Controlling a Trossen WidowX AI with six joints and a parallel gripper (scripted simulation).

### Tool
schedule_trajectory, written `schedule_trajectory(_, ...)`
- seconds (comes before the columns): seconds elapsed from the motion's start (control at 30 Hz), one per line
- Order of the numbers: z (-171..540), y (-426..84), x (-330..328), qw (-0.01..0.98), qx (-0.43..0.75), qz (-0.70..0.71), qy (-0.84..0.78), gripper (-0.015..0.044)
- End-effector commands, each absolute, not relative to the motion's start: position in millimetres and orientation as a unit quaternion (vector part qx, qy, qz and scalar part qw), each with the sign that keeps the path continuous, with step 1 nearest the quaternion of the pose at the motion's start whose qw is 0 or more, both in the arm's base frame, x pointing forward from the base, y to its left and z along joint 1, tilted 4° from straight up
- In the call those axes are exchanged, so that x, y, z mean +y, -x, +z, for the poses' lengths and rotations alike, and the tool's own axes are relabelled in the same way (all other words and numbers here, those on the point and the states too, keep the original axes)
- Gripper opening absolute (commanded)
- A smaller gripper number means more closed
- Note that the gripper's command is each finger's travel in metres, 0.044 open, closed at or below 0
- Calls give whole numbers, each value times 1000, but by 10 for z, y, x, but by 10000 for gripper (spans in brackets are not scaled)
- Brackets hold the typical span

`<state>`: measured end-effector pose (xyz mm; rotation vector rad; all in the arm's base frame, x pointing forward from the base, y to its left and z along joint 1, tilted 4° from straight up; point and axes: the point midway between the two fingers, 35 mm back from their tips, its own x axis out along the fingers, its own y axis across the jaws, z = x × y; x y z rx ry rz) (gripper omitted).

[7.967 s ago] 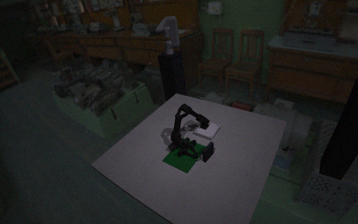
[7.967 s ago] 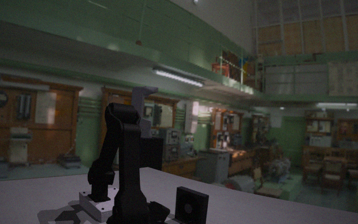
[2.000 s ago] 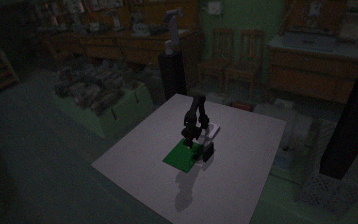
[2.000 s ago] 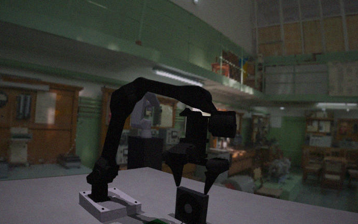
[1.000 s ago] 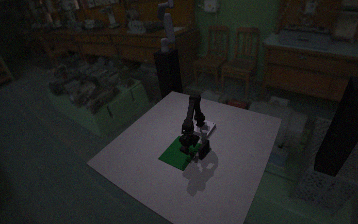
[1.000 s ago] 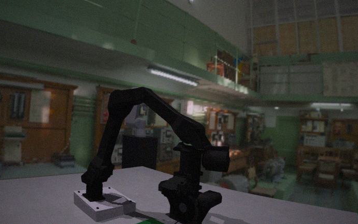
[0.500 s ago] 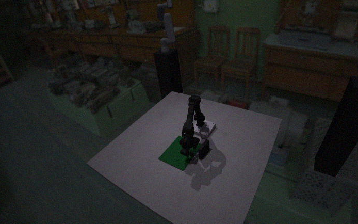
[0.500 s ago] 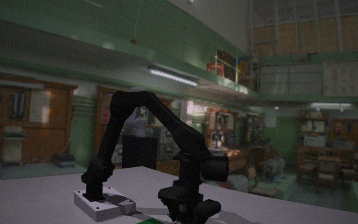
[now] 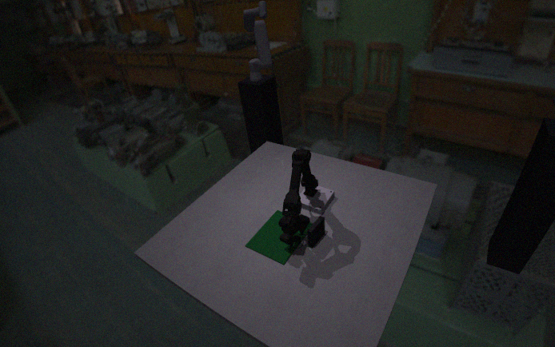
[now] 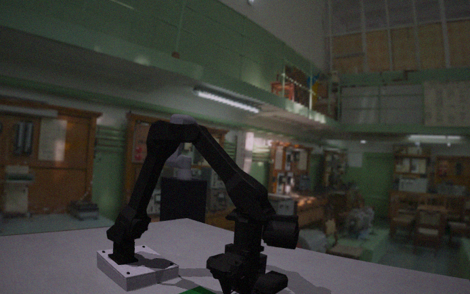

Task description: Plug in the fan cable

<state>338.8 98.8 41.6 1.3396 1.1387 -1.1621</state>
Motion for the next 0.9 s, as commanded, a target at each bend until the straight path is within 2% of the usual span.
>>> schedule_trajectory(0.0, 384, -3371, 975, 494, 467, -484, -552, 440)
schedule_trajectory(0.07, 384, -3371, 975, 494, 467, -484, -552, 440)
schedule_trajectory(0.63, 407, -3385, 987, 494, 470, -480, -552, 0)
schedule_trajectory(0.77, 434, -3385, 987, 494, 470, -480, -552, 0)
schedule_trajectory(0.87, 794, -3356, 974, 494, 468, -483, -552, 0)
